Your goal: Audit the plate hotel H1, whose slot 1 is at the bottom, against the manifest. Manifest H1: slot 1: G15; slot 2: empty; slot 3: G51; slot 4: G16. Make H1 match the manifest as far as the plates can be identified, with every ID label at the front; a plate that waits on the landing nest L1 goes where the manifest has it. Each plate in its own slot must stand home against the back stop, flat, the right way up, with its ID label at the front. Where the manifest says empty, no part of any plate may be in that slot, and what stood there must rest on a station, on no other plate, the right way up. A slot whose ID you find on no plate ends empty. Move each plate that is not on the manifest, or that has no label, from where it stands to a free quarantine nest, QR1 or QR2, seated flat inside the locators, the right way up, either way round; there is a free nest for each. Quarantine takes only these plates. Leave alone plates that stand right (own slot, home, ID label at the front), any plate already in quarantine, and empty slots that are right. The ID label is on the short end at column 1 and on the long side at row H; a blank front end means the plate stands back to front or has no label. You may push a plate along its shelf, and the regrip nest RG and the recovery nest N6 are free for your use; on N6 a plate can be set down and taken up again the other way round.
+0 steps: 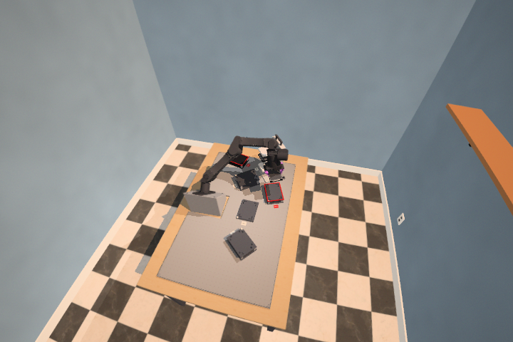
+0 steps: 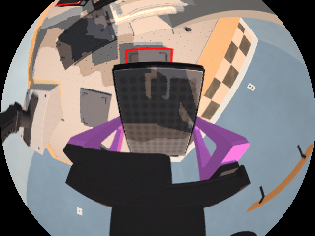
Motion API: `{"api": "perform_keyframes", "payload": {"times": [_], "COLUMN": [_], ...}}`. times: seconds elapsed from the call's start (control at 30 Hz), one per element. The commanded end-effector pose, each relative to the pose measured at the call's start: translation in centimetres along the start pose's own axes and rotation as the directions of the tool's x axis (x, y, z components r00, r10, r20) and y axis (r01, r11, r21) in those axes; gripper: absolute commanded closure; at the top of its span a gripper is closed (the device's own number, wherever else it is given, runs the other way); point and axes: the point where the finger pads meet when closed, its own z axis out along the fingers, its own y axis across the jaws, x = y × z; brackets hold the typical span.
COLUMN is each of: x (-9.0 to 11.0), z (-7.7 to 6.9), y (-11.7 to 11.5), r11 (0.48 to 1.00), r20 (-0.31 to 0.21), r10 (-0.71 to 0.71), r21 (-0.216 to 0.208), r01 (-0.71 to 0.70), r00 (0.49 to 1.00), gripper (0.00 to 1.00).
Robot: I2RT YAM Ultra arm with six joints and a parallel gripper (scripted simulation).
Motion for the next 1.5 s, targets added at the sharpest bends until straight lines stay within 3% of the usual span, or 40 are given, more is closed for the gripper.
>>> {"api": "perform_keyframes", "payload": {"times": [0.0,0.27,1.33,1.37,1.47], "x": [0.6,0.6,0.6,1.3,0.8], "z": [-1.2,-1.2,6.2,6.7,7.3], "y": [-0.5,-0.5,0.3,-1.0,-0.2], "r11": [0.99,0.99,0.99,0.995,0.993], "r20": [0.053,0.053,0.053,0.034,0.049], "r10": [0.022,0.022,0.022,-0.041,0.005], "r21": [-0.141,-0.141,-0.141,-0.093,-0.12], "r01": [-0.014,-0.014,-0.014,0.044,0.0], "r00": [0.998,0.998,0.998,0.999,0.999], "gripper": [0.14,0.14,0.14,0.14,0.14]}}
